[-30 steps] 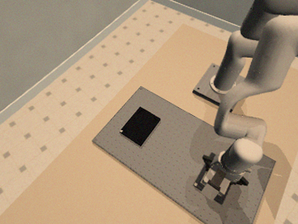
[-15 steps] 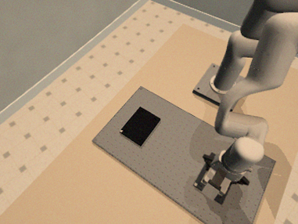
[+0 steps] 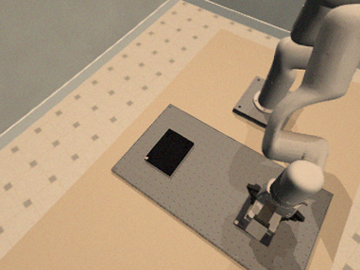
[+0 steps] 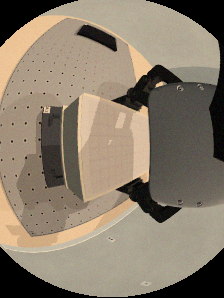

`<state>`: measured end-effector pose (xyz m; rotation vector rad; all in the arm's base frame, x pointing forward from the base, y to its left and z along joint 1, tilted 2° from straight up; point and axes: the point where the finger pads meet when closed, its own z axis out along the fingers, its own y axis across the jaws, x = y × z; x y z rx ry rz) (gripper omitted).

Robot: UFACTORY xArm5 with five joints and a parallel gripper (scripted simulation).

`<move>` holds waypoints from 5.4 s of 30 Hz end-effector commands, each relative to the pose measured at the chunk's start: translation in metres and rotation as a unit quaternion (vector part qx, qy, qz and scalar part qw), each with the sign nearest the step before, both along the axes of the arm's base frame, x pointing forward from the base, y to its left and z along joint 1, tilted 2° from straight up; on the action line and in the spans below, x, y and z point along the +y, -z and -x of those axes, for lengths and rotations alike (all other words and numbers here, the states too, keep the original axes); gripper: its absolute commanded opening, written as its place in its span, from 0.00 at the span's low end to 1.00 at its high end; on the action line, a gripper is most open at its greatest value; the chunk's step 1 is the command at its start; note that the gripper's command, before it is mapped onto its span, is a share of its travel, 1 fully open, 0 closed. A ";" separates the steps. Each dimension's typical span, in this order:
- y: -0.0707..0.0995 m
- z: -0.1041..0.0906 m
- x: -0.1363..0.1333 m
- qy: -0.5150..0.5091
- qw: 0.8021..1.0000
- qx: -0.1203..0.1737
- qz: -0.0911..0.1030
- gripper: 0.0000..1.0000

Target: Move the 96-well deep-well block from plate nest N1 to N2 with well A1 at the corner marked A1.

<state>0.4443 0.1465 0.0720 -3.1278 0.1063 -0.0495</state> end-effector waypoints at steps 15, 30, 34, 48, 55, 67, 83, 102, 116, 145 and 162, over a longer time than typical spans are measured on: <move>-0.027 0.000 0.000 0.000 1.000 -0.002 -0.001 0.00; -0.045 0.000 0.000 0.000 1.000 -0.002 -0.001 0.00; -0.045 0.000 0.000 0.000 1.000 -0.002 -0.001 0.00; -0.044 0.003 -0.026 -0.005 1.000 -0.002 0.000 0.00; -0.044 0.005 -0.049 -0.005 1.000 -0.003 0.001 0.00; -0.044 0.008 -0.082 -0.005 1.000 -0.003 0.003 0.00; -0.044 0.013 -0.129 -0.005 1.000 -0.004 0.005 0.00; -0.044 0.018 -0.185 -0.005 1.000 -0.004 0.007 0.00; -0.044 0.022 -0.225 -0.004 1.000 -0.003 0.009 0.00; -0.044 0.030 -0.307 -0.004 1.000 -0.002 0.012 0.00; -0.044 0.034 -0.357 -0.004 1.000 0.000 0.014 0.00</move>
